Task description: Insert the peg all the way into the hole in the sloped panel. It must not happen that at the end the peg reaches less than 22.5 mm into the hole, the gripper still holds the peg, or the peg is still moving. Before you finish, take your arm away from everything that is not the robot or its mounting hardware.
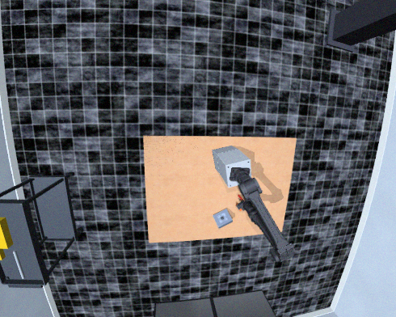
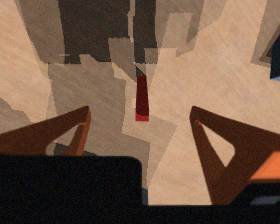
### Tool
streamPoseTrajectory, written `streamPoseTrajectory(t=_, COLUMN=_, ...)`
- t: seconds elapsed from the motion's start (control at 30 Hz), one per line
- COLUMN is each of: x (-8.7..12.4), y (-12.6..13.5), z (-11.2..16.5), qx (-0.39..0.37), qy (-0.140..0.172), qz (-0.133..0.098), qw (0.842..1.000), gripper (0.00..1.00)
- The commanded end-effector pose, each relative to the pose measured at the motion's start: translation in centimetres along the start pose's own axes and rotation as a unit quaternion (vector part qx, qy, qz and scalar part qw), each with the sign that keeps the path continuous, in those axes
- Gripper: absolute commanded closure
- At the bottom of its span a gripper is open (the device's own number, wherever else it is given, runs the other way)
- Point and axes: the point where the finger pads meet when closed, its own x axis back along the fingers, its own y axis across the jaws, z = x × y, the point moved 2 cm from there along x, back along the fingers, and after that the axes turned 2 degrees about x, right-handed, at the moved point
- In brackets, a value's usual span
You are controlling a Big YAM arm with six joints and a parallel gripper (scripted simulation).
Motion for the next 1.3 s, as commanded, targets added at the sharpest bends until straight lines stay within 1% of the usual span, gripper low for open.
streamPoseTrajectory(t=0.0, x=-0.7, y=-0.5, z=-0.2, qx=-0.006, qy=-0.003, qz=0.001, qw=1.000, gripper=0.00)
streamPoseTrajectory(t=0.3, x=-1.3, y=-0.6, z=0.0, qx=-0.006, qy=-0.003, qz=0.001, qw=1.000, gripper=0.00)
streamPoseTrajectory(t=0.33, x=-0.5, y=-0.1, z=-0.3, qx=0.000, qy=-0.005, qz=0.001, qw=1.000, gripper=0.11)
streamPoseTrajectory(t=0.4, x=-0.5, y=-0.1, z=-0.3, qx=0.000, qy=-0.005, qz=0.001, qw=1.000, gripper=0.34)
streamPoseTrajectory(t=0.47, x=-0.5, y=-0.1, z=-0.3, qx=0.000, qy=-0.005, qz=0.001, qw=1.000, gripper=0.34)
streamPoseTrajectory(t=0.63, x=-0.5, y=-0.1, z=-0.3, qx=0.000, qy=-0.005, qz=0.001, qw=1.000, gripper=0.91)
streamPoseTrajectory(t=0.83, x=-0.4, y=-0.1, z=-0.3, qx=-0.001, qy=-0.004, qz=0.001, qw=1.000, gripper=1.00)
streamPoseTrajectory(t=0.97, x=1.3, y=-0.1, z=-0.3, qx=-0.004, qy=-0.004, qz=0.001, qw=1.000, gripper=1.00)
streamPoseTrajectory(t=1.03, x=1.3, y=-0.1, z=-0.3, qx=-0.004, qy=-0.004, qz=0.001, qw=1.000, gripper=1.00)
streamPoseTrajectory(t=1.27, x=5.1, y=-0.1, z=-0.4, qx=-0.006, qy=-0.004, qz=0.001, qw=1.000, gripper=1.00)
